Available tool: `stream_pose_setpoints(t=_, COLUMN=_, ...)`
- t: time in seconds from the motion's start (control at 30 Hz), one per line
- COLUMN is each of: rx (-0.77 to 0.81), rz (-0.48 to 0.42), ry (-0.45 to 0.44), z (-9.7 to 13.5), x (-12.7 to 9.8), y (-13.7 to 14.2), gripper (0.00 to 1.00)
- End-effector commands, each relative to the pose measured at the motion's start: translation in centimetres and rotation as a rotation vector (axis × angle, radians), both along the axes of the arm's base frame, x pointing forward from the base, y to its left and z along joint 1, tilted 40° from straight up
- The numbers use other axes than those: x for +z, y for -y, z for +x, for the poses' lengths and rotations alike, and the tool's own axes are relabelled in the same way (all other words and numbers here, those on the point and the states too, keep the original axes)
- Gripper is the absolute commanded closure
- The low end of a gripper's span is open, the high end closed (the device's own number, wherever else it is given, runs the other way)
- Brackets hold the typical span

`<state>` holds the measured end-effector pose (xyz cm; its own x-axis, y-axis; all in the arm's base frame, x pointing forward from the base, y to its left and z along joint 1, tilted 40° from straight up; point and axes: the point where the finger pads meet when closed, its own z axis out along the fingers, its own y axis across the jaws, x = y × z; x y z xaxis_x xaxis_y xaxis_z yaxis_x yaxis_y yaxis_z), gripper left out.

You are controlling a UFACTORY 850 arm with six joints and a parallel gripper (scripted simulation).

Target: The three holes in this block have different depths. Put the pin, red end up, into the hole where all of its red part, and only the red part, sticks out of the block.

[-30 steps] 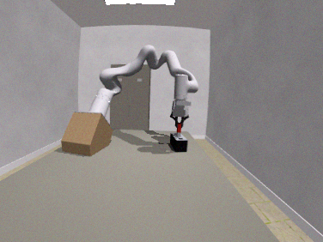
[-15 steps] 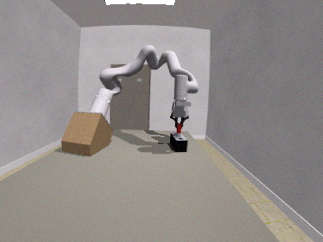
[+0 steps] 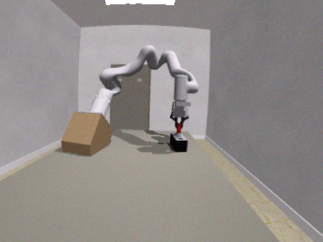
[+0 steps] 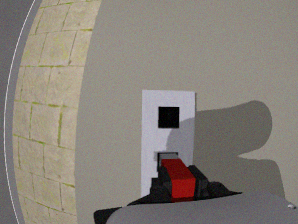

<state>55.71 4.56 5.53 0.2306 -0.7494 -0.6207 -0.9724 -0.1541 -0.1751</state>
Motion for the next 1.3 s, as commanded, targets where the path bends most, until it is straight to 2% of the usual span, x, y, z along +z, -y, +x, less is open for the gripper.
stream_pose_setpoints(t=0.0, rx=-0.001, rz=0.000, ry=0.002, z=0.06, x=0.07, y=0.04, gripper=1.00)
stream_pose_setpoints(t=1.27, rx=-0.001, rz=0.000, ry=0.002, z=0.24, x=-0.26, y=-0.17, gripper=1.00)
